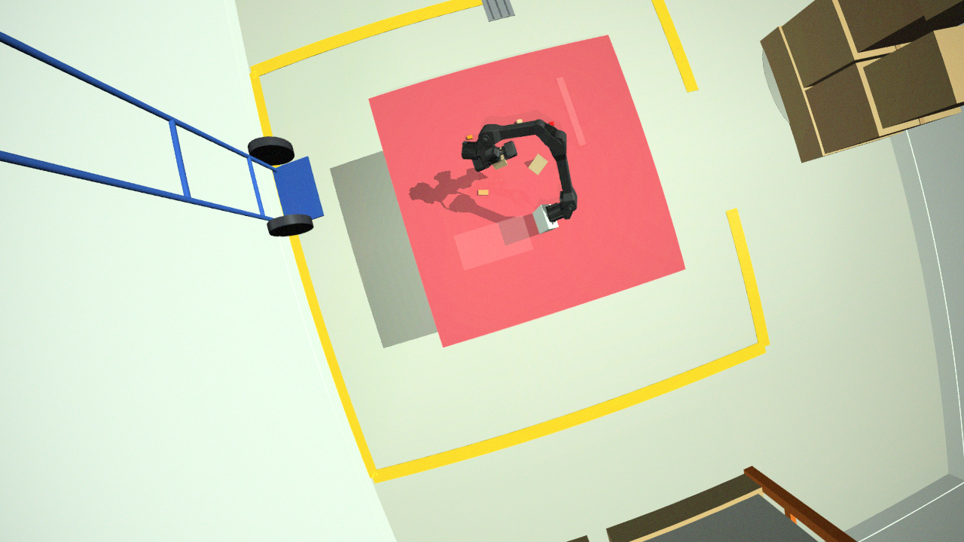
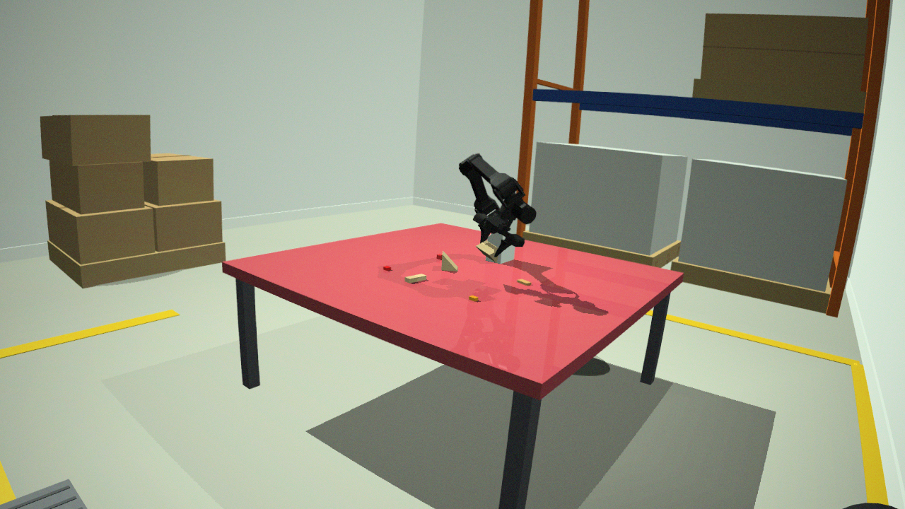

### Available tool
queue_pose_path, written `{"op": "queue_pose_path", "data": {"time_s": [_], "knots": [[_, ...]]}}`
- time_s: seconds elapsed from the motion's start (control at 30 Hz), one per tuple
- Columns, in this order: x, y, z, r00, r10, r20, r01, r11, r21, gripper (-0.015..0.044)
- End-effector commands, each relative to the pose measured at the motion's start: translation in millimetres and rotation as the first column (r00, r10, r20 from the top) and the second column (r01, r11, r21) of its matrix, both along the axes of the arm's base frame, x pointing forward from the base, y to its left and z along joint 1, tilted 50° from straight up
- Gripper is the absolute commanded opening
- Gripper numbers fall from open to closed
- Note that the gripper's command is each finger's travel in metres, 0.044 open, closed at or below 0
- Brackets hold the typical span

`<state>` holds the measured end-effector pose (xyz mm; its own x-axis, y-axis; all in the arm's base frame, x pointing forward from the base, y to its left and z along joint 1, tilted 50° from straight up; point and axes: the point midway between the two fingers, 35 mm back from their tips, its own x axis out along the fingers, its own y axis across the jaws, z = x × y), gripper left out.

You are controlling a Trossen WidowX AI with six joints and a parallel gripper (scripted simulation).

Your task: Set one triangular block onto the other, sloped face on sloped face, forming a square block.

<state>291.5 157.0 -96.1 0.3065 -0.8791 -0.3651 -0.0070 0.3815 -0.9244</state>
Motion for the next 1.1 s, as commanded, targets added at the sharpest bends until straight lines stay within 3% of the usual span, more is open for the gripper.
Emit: {"op": "queue_pose_path", "data": {"time_s": [0.0,0.33,0.67,0.83,1.07], "knots": [[-1.1,-0.9,0.7,0.991,-0.041,0.124,0.036,0.998,0.044,0.0000],[-1.7,-1.4,1.3,0.898,-0.175,0.404,0.107,0.977,0.185,0.0000],[-2.3,-1.8,2.1,0.714,-0.327,0.619,0.130,0.931,0.342,0.0000],[-2.6,-2.0,2.4,0.612,-0.395,0.686,0.123,0.904,0.410,0.0000],[-3.7,-2.6,5.4,0.607,-0.398,0.688,0.123,0.902,0.413,0.0000]]}}
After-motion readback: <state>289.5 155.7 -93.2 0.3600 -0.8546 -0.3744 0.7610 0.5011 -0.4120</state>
